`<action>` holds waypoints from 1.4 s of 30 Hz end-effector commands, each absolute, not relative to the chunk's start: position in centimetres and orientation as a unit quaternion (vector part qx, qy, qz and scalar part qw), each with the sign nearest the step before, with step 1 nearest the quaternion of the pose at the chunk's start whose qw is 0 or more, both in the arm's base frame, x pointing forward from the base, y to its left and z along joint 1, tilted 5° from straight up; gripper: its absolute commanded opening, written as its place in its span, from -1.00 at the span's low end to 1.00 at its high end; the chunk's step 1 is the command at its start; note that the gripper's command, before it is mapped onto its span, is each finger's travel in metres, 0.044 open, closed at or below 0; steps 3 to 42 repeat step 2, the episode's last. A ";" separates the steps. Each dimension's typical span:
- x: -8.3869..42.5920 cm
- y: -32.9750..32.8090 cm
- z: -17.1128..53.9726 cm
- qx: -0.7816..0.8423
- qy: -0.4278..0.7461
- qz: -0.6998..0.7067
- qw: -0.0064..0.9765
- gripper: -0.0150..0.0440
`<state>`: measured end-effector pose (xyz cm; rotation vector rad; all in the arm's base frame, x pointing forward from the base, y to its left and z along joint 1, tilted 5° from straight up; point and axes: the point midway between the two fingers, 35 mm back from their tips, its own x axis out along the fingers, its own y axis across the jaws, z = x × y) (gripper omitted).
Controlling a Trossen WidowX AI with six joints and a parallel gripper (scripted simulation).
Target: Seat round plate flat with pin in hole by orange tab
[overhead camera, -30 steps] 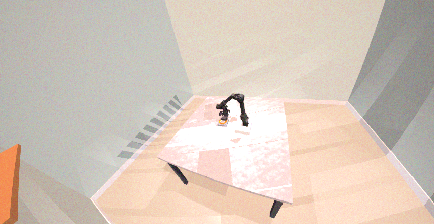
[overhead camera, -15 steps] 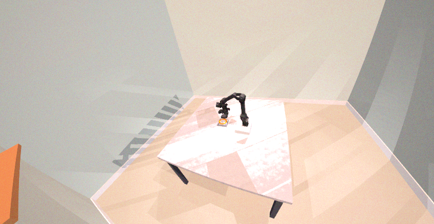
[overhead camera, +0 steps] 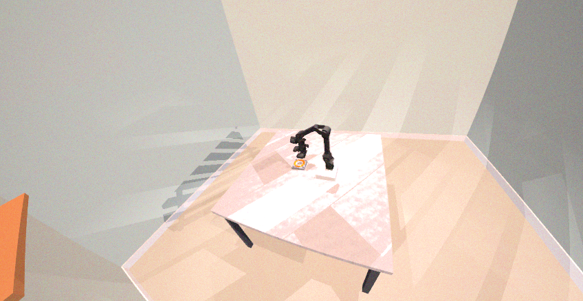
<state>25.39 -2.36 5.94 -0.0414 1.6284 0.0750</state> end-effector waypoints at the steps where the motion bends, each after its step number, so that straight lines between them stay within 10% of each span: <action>1: 25.4 -2.4 5.9 -0.019 0.727 0.034 0.685 -0.49; 42: 25.4 -2.4 5.9 -0.019 0.727 0.034 0.685 -0.49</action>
